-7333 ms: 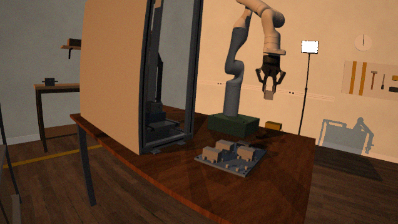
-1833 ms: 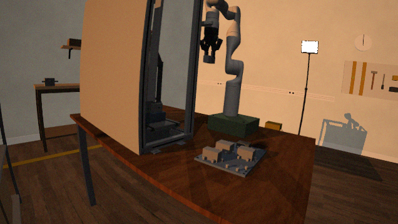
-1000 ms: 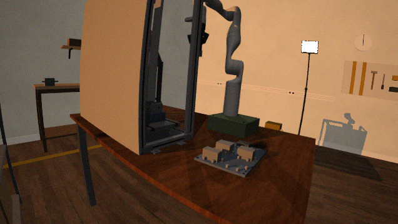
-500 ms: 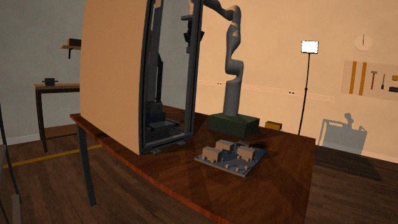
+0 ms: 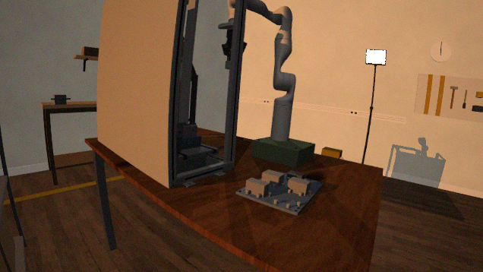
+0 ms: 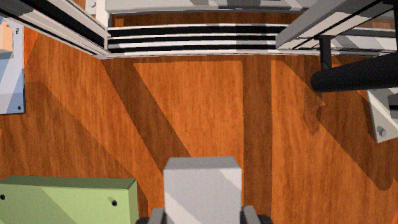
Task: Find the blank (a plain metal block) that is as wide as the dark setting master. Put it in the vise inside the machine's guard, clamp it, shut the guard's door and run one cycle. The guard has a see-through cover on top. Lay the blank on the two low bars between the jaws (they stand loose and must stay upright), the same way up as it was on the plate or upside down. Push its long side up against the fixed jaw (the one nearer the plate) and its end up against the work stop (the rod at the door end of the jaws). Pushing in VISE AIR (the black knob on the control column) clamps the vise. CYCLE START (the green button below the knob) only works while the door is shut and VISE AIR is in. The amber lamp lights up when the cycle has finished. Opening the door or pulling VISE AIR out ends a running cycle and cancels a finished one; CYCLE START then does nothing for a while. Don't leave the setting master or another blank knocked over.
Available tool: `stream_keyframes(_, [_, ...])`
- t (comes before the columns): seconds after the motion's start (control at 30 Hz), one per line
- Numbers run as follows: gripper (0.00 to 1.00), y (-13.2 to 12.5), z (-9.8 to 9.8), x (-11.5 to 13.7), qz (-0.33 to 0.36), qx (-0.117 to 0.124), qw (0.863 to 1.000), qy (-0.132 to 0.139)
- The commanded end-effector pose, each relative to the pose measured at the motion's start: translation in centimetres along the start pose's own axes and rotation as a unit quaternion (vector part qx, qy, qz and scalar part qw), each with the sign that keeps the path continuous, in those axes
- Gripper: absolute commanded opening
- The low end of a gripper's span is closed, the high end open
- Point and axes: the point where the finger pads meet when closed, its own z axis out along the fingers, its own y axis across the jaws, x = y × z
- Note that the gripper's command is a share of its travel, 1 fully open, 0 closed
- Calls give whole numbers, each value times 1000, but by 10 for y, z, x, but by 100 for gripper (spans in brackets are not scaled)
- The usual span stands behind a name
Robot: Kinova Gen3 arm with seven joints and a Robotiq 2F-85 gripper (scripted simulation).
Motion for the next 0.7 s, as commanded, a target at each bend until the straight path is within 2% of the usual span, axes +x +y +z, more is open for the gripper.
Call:
stream_keyframes(0.0, [10, 1, 27, 2, 0, -1, 1000, 1])
stream_keyframes(0.33, [10, 1, 27, 2, 0, -1, 1000, 1])
stream_keyframes(0.5, [10, 1, 77, 2, 0, -1, 1000, 1])
stream_keyframes(0.67, [10, 1, 77, 2, 0, -1, 1000, 1])
